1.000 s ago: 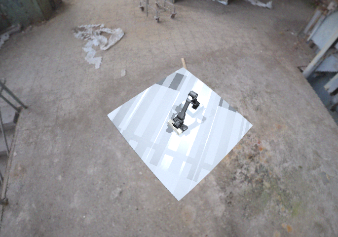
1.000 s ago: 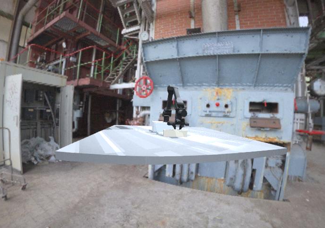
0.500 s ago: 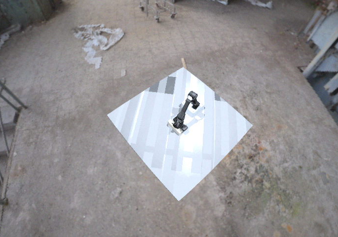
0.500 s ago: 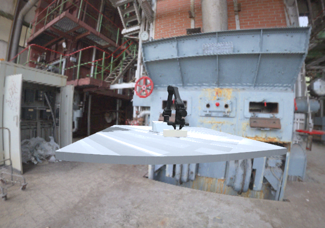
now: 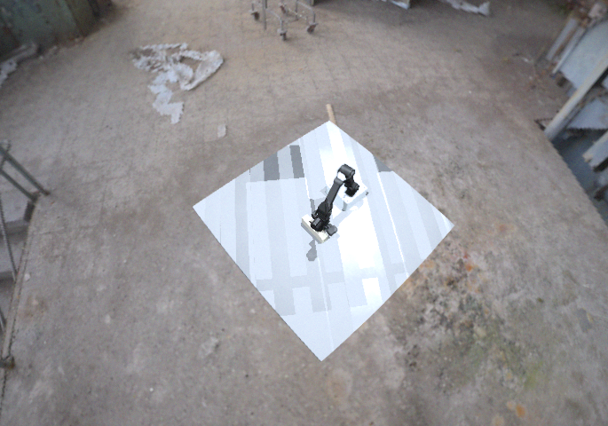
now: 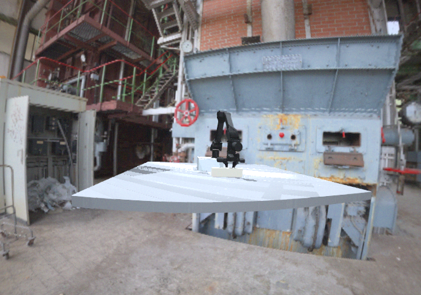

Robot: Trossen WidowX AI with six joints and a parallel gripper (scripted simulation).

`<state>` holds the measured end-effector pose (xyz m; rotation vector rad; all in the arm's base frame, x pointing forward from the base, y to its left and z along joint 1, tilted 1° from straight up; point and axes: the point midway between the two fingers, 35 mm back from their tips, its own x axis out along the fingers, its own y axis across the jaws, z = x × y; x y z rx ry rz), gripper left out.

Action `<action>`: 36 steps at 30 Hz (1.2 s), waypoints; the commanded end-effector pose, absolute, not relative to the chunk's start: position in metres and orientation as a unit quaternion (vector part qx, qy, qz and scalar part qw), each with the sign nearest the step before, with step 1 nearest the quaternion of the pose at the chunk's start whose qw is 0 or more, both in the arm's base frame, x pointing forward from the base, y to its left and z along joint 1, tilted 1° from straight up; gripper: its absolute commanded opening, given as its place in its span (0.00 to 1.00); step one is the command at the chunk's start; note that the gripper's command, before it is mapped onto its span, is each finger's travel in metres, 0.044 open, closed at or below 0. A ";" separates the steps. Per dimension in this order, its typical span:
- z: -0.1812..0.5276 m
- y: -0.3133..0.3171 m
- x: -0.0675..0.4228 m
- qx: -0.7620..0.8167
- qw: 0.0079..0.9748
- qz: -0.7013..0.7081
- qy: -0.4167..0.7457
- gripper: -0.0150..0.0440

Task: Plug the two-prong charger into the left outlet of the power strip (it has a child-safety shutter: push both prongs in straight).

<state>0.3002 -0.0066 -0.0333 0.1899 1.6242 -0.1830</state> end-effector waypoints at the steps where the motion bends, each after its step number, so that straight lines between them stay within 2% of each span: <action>1: -0.033 -0.008 0.313 0.082 0.692 -0.080 0.712 0.25; 32: -0.034 -0.008 0.305 0.083 0.680 -0.081 0.724 0.25; 36: -0.034 -0.008 0.305 0.083 0.680 -0.081 0.724 0.43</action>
